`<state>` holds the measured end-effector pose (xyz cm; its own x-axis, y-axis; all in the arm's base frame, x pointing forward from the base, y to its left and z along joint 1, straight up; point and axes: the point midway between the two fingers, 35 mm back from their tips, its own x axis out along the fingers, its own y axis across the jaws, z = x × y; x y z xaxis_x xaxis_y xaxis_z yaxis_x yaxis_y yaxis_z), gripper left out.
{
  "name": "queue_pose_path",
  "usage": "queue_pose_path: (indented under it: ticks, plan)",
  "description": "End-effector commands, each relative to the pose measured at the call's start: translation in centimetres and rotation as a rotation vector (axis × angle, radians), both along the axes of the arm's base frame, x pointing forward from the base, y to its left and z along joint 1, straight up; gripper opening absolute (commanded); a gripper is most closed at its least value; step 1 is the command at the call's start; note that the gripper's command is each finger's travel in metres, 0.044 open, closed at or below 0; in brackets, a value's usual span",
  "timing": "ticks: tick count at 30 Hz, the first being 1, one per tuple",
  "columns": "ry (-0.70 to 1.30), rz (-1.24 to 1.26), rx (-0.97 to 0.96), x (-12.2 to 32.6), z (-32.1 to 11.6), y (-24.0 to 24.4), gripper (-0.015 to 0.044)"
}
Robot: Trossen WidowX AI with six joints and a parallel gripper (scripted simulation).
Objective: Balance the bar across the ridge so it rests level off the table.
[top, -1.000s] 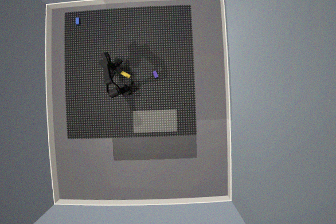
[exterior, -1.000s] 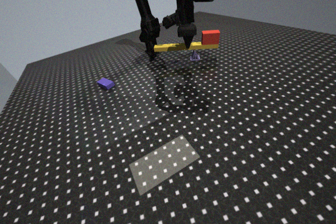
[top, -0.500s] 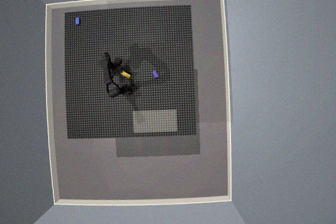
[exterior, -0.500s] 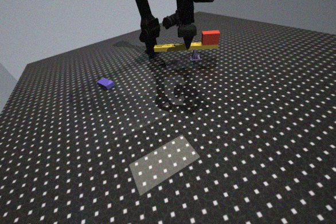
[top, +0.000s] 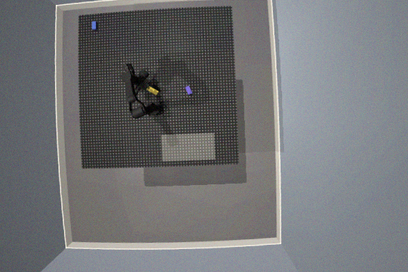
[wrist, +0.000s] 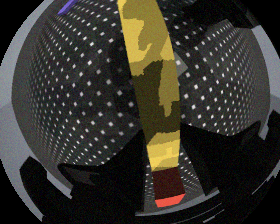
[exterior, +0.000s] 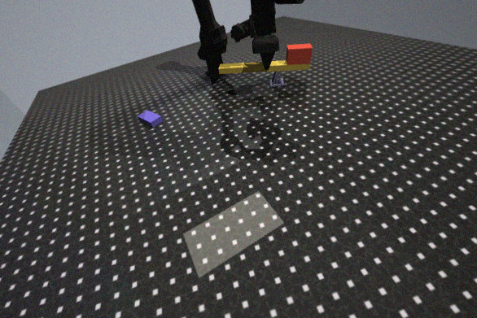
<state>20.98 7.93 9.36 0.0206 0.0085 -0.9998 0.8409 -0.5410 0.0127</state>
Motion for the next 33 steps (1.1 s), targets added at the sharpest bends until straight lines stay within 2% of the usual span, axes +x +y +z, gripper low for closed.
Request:
queue_pose_path:
  ticks: [1, 33]
  plan:
    - [-0.001, -0.003, 0.0, 0.03, -0.05, 0.01, 0.0]
    - [-0.001, -0.003, 0.0, -0.01, -0.32, 0.0, 0.0]
